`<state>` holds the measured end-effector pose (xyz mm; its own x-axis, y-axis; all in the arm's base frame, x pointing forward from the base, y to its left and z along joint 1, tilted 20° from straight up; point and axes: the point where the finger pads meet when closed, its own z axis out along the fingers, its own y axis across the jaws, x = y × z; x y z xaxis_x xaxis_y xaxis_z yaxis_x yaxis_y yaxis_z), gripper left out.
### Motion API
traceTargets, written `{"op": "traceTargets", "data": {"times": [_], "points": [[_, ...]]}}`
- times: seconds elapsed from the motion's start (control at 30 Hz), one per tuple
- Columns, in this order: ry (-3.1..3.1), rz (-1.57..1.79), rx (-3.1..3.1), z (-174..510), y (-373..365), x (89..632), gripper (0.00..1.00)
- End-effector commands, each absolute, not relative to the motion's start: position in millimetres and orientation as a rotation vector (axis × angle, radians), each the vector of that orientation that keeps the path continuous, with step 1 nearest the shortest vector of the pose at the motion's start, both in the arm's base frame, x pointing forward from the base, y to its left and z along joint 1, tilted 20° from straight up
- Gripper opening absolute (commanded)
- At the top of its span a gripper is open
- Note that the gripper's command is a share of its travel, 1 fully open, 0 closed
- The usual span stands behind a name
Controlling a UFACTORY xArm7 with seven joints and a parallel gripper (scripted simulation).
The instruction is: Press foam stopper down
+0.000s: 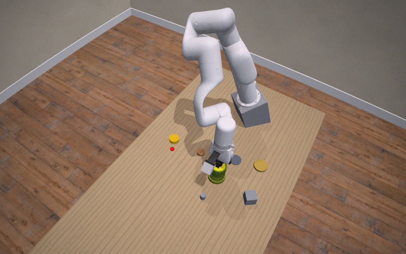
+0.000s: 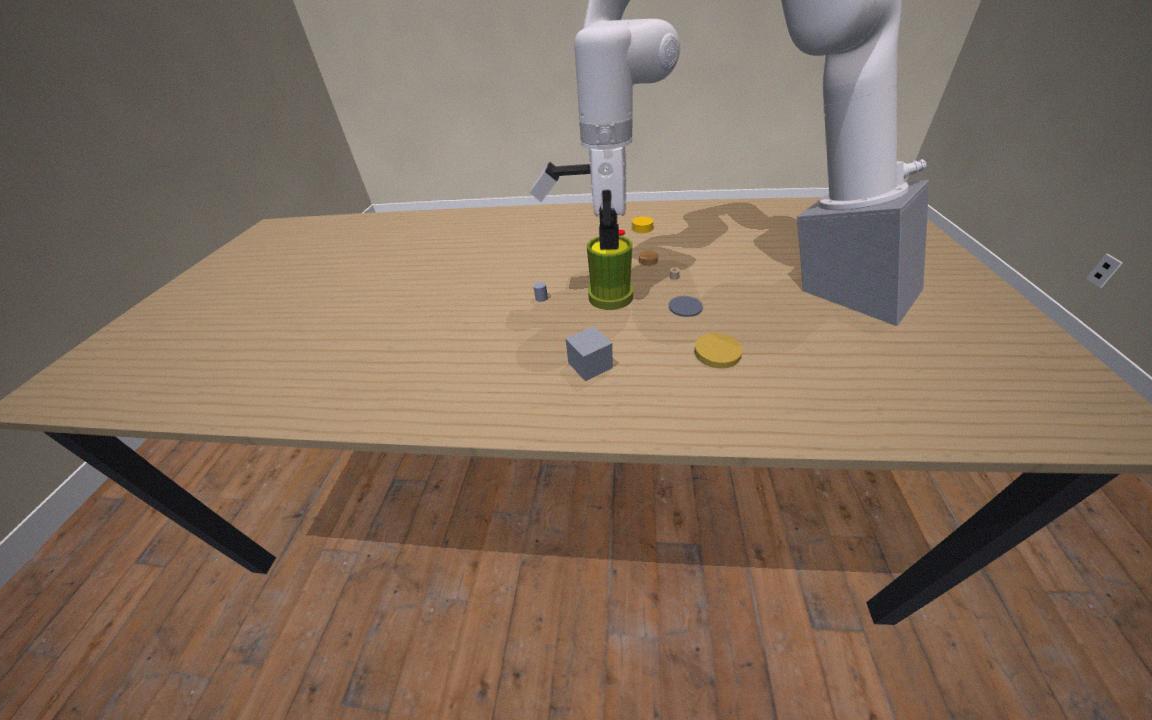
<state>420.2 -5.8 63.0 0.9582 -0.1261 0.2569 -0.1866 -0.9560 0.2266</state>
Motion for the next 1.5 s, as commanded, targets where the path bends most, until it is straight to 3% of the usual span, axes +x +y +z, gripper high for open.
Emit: {"op": "traceTargets", "data": {"times": [0.0, 1.47], "points": [[-0.231, 0.357, 2.858, 60.7, -6.2, 422.1, 0.0], [-0.231, 0.357, 2.858, 50.2, -9.1, 424.5, 0.0]]}}
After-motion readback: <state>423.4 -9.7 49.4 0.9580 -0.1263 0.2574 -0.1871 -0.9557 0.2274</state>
